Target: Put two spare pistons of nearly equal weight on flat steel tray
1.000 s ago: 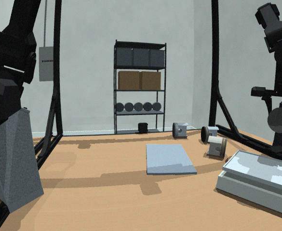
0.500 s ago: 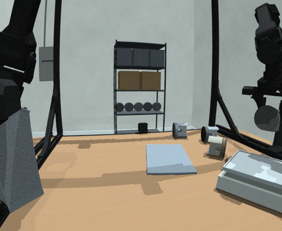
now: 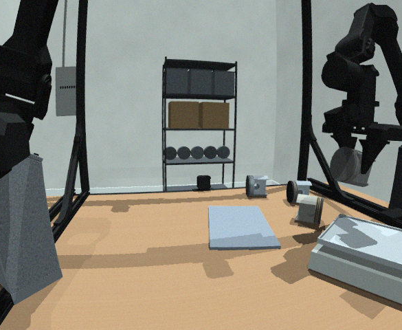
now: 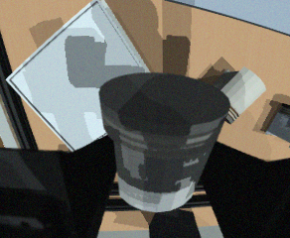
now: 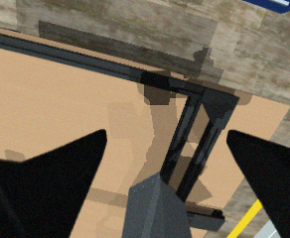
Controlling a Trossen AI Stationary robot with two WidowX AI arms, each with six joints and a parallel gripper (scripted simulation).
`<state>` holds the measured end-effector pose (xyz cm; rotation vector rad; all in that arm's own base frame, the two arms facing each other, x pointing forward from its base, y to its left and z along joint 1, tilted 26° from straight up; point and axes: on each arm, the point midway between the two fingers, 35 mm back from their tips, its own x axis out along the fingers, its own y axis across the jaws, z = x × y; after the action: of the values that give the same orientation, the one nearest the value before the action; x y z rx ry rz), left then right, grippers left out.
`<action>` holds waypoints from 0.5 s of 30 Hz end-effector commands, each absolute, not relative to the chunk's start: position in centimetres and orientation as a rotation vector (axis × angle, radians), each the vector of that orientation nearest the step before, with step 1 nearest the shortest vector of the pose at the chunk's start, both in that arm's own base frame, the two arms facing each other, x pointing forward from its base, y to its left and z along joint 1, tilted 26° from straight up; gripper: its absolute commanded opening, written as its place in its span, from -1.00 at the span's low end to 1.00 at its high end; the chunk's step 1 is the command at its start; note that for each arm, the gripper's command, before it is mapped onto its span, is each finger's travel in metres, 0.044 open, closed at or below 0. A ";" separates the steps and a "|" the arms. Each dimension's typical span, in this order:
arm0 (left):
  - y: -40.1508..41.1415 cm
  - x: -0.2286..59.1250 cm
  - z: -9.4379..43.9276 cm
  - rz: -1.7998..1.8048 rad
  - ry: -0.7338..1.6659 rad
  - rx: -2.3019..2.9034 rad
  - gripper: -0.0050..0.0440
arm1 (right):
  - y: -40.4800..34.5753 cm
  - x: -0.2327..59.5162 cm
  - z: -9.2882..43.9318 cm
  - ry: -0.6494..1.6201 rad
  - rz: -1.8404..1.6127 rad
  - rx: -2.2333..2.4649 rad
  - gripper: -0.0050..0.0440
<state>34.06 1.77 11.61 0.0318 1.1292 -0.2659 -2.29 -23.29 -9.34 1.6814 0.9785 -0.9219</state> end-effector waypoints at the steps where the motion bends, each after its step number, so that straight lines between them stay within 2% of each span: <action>1: 1.0 35.4 12.4 -0.270 1.123 0.046 -0.15 | -23.3 -2.3 -9.3 0.978 -0.920 1.682 1.00; 15: -2.4 39.6 15.0 -0.270 1.123 0.046 -0.15 | -23.3 -2.3 -9.3 0.978 -0.920 1.682 1.00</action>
<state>39.03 -2.12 14.61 0.0482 1.1233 -0.2765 -2.29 -23.29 -9.34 1.6814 0.9785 -0.9219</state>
